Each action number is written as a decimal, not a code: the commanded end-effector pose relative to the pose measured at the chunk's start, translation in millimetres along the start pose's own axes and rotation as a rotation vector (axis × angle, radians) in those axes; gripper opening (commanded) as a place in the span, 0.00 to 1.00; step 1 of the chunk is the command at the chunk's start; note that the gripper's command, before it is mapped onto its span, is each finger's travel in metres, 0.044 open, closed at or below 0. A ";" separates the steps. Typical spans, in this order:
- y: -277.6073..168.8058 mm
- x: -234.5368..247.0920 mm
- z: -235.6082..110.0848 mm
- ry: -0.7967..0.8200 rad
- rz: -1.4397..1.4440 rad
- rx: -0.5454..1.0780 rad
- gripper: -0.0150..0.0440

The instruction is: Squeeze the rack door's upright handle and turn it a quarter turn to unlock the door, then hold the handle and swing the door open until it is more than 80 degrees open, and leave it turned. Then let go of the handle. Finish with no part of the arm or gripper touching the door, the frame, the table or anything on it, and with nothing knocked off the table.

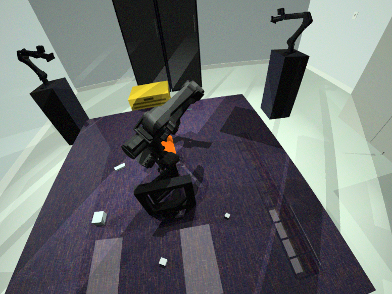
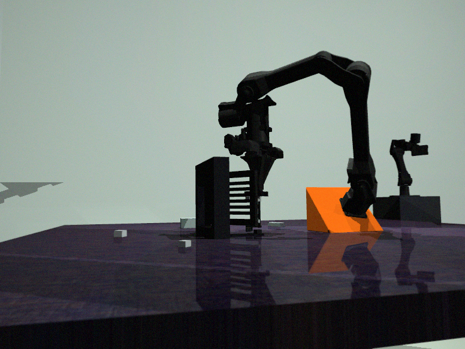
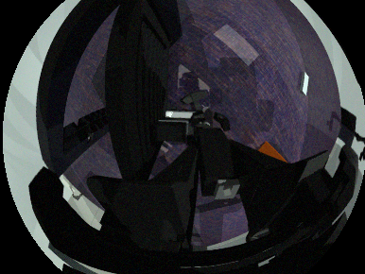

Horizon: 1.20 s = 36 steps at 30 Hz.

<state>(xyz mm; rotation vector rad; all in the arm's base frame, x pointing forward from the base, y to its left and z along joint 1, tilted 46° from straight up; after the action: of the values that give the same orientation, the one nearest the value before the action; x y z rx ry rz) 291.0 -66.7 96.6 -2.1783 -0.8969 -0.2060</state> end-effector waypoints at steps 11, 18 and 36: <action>12.0 -23.0 1.0 0.002 -0.253 -0.003 0.27; 20.0 -34.4 0.9 0.001 -0.364 -0.004 0.27; 47.1 -60.2 0.6 -0.001 -0.663 -0.006 0.27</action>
<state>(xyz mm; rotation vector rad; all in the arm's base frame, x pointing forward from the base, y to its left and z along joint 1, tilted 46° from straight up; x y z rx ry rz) 276.2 -116.6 49.2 -1.8673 -1.5189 -0.4917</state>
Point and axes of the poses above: the point midway between the two fingers, 35 mm back from their tips, its own z axis out along the fingers, its own x axis across the jaws, y = z × x, the point moved 5 cm from there along -z, back along the fingers, and after that the axes turned 6 degrees about z, right-handed, at the moved point
